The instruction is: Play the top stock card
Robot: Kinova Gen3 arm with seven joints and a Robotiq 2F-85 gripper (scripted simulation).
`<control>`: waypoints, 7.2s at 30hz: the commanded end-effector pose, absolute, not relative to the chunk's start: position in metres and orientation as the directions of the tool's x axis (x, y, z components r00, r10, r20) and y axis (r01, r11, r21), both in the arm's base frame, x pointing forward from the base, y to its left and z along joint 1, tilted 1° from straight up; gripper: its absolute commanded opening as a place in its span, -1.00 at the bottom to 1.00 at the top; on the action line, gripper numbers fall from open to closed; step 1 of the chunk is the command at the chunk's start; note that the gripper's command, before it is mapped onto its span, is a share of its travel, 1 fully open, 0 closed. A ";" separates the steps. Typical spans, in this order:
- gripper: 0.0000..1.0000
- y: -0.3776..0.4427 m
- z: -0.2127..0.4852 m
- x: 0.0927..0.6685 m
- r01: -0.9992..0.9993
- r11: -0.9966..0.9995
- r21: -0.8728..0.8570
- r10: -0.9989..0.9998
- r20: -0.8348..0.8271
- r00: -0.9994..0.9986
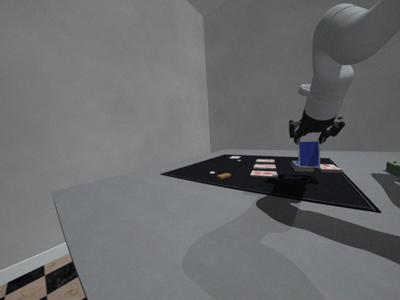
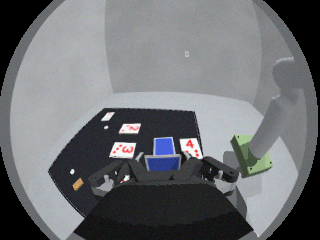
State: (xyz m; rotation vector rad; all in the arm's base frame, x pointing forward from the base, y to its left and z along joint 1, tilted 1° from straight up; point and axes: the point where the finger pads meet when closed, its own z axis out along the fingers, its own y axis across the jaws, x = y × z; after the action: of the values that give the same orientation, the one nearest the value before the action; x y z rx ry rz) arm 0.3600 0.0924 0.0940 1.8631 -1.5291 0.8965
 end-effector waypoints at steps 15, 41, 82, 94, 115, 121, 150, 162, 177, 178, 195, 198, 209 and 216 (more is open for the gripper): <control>0.43 0.095 0.087 0.361 -0.980 -0.200 0.016 -0.393 0.914 0.095; 0.43 0.096 0.085 0.360 -0.980 -0.198 0.017 -0.231 0.971 0.063; 0.43 0.096 0.084 0.360 -0.980 -0.198 0.017 -0.224 0.973 0.062; 0.43 0.093 0.075 0.361 -0.980 -0.198 0.017 -0.224 0.973 0.062; 0.43 0.089 0.059 0.363 -0.980 -0.198 0.017 -0.224 0.973 0.062; 0.43 0.089 0.059 0.363 -0.980 -0.198 0.017 -0.224 0.973 0.062; 0.43 0.090 0.059 0.363 -0.980 -0.198 0.017 -0.224 0.973 0.062; 0.43 0.094 0.058 0.362 -0.980 -0.198 0.017 -0.224 0.973 0.062; 0.43 0.102 0.056 0.360 -0.980 -0.198 0.017 -0.224 0.973 0.062; 0.43 0.103 0.055 0.360 -0.980 -0.198 0.017 -0.224 0.973 0.062; 0.43 0.115 0.050 0.358 -0.980 -0.198 0.017 -0.224 0.973 0.062; 0.43 0.118 0.049 0.357 -0.980 -0.198 0.017 -0.224 0.973 0.062; 0.43 0.124 0.045 0.356 -0.980 -0.198 0.017 -0.224 0.973 0.062; 0.43 0.127 0.043 0.355 -0.980 -0.198 0.017 -0.224 0.973 0.062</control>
State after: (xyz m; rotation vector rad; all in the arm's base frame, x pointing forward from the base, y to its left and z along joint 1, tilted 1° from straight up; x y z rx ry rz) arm 0.3549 0.1258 0.0428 1.5452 -1.2487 1.2029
